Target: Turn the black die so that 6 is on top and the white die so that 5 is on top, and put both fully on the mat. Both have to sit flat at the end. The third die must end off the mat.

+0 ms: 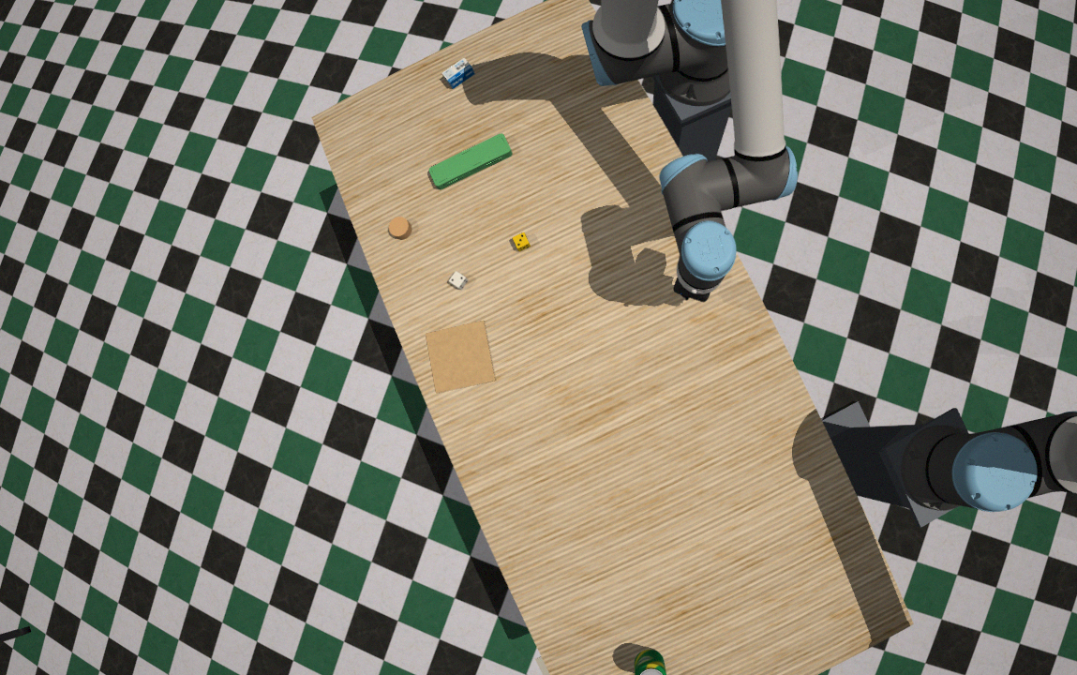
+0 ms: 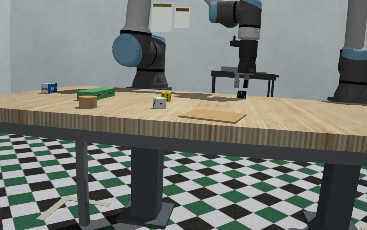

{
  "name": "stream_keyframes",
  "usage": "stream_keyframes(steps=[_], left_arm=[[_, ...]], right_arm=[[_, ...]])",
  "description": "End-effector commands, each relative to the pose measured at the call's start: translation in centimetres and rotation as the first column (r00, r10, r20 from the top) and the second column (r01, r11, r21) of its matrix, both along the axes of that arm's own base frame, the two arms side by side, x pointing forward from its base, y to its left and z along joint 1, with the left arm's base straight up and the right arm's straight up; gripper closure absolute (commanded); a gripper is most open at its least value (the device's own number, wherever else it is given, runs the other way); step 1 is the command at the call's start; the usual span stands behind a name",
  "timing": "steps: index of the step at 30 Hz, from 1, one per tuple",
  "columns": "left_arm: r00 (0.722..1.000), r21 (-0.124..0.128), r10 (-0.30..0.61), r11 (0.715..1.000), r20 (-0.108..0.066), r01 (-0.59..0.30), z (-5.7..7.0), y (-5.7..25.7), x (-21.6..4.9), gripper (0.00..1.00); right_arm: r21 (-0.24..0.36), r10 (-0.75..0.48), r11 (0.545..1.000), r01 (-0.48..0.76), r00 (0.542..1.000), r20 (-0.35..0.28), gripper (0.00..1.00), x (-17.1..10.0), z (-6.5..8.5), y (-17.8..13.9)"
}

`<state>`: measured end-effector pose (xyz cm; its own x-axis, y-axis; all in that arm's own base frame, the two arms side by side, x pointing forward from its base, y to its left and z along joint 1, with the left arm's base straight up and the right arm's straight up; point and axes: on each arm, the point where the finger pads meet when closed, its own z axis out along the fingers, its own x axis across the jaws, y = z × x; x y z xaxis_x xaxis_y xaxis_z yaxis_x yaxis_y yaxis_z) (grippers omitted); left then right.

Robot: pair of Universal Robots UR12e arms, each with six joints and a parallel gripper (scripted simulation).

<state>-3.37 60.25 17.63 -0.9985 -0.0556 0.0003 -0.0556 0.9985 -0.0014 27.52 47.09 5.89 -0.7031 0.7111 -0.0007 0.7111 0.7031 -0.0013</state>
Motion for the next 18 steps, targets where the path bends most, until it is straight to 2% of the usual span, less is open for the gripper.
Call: stream_keyframes(steps=[1, 5, 10, 12, 18], left_arm=[[1.0, 0.001, 0.0, 1.0, 0.0, 0.0, 0.1, 0.1, 0.0, 0.0], [1.0, 0.001, 0.0, 1.0, 0.0, 0.0, 0.1, 0.1, 0.0, 0.0], [1.0, 0.001, 0.0, 1.0, 0.0, 0.0, 0.1, 0.1, 0.0, 0.0], [1.0, 0.001, 0.0, 1.0, 0.0, 0.0, 0.1, 0.1, 0.0, 0.0], [1.0, 0.001, 0.0, 1.0, 0.0, 0.0, 0.1, 0.1, 0.0, 0.0]], right_arm=[[0.001, 0.0, 1.0, 0.0, 1.0, 0.0, 0.0, 0.0, 0.1, 0.1], [0.001, 0.0, 1.0, 0.0, 1.0, 0.0, 0.0, 0.0, 0.7, 0.1], [0.001, 0.0, 1.0, 0.0, 1.0, 0.0, 0.0, 0.0, 3.4, 0.1], [0.001, 0.0, 1.0, 0.0, 1.0, 0.0, 0.0, 0.0, 3.4, 0.1], [0.001, 0.0, 1.0, 0.0, 1.0, 0.0, 0.0, 0.0, 8.0, 0.1]])
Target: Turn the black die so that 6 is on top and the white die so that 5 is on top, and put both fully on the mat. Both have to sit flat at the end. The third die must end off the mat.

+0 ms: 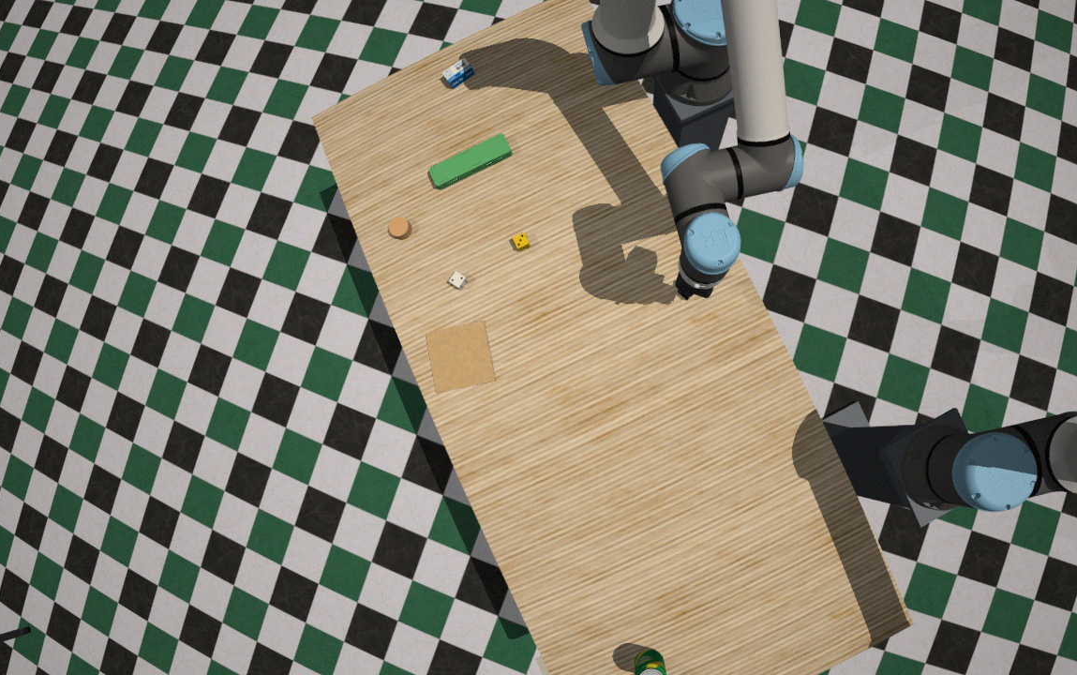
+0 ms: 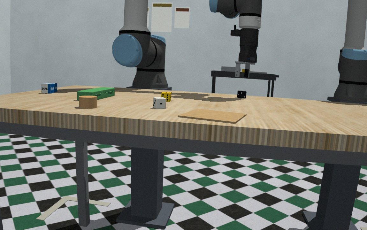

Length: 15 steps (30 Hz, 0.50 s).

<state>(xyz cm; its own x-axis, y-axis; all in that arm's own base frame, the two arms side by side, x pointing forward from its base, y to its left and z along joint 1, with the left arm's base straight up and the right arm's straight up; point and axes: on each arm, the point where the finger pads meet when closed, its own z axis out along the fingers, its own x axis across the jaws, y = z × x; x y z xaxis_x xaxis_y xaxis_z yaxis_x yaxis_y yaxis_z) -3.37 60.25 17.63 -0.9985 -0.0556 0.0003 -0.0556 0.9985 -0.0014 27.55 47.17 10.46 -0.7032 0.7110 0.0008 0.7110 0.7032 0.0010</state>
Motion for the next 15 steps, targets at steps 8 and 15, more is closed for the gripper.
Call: stream_keyframes(steps=[8, 15], left_arm=[[1.0, 0.001, 0.0, 1.0, 0.0, 0.0, 0.1, 0.1, 0.0, 0.0], [1.0, 0.001, 0.0, 1.0, 0.0, 0.0, 0.1, 0.1, 0.0, 0.0]], right_arm=[[-0.001, 0.0, 1.0, 0.0, 1.0, 0.0, 0.0, 0.0, 5.7, 0.0], [-0.001, 0.0, 1.0, 0.0, 1.0, 0.0, 0.0, 0.0, 5.7, 0.0]])
